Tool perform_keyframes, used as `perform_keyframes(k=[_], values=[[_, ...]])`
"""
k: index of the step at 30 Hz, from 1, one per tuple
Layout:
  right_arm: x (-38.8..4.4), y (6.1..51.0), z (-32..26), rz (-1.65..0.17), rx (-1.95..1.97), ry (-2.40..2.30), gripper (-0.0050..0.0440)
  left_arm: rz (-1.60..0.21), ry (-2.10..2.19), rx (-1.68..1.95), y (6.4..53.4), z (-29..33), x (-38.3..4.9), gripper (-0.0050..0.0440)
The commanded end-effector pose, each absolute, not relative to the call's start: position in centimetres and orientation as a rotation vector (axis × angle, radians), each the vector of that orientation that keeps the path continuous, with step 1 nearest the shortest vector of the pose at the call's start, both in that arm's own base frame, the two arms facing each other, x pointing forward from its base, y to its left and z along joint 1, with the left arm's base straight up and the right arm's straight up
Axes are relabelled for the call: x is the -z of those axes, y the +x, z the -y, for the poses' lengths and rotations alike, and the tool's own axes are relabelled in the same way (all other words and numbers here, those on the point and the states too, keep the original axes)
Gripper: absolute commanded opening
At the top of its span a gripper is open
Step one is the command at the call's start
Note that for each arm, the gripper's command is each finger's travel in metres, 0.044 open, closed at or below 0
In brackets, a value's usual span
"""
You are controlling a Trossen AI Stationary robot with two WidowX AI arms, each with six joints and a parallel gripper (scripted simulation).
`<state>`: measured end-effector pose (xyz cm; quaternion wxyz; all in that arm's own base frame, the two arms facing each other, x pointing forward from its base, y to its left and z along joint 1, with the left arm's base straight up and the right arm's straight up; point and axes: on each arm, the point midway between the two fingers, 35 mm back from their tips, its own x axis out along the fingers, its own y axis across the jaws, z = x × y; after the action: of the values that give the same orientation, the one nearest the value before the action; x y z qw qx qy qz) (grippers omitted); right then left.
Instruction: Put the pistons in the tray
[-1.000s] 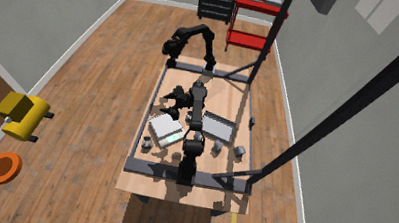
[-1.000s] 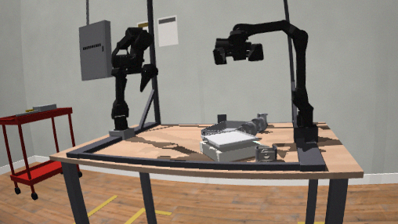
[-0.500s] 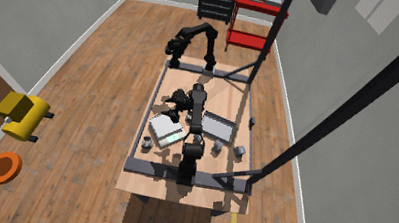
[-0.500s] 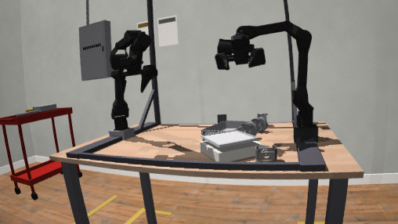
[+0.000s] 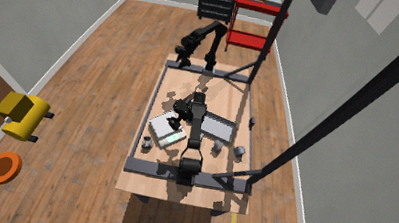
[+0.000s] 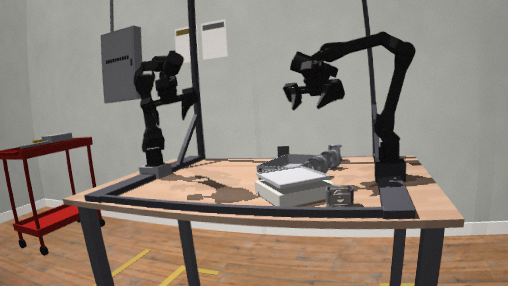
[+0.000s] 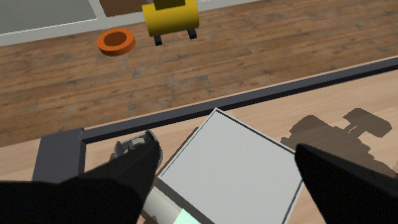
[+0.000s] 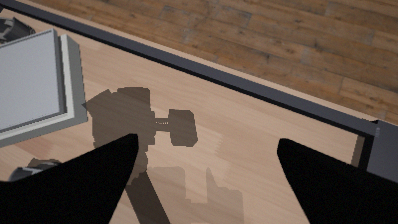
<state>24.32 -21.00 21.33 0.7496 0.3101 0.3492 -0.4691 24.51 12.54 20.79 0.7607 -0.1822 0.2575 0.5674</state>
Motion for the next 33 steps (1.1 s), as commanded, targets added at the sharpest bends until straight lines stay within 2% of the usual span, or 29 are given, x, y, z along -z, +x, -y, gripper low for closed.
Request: perform_keyframes(k=[1, 8, 21, 27, 33], values=[[-21.7, 23.6, 19.7, -0.648, 0.932, 0.59, 0.04, -0.554, -0.414, -1.1, 24.8, -11.2, -20.1, 0.0378], [-19.5, 22.4, 18.0, -0.56, 0.831, 0.462, 0.04, -0.577, -0.396, -0.911, 25.5, -8.7, -17.8, 0.0378], [-15.3, 20.7, 15.5, -0.417, 0.703, 0.241, 0.04, -0.557, -0.319, -0.626, 25.9, -6.0, -16.4, 0.0378], [-15.3, 18.6, 17.8, -0.327, 0.797, 0.141, 0.04, -0.523, -0.258, -0.481, 26.0, -4.4, -15.8, 0.0378], [-15.2, 17.1, 19.2, -0.318, 0.885, 0.15, 0.04, -0.49, -0.21, -0.391, 25.9, -3.2, -15.5, 0.0378]])
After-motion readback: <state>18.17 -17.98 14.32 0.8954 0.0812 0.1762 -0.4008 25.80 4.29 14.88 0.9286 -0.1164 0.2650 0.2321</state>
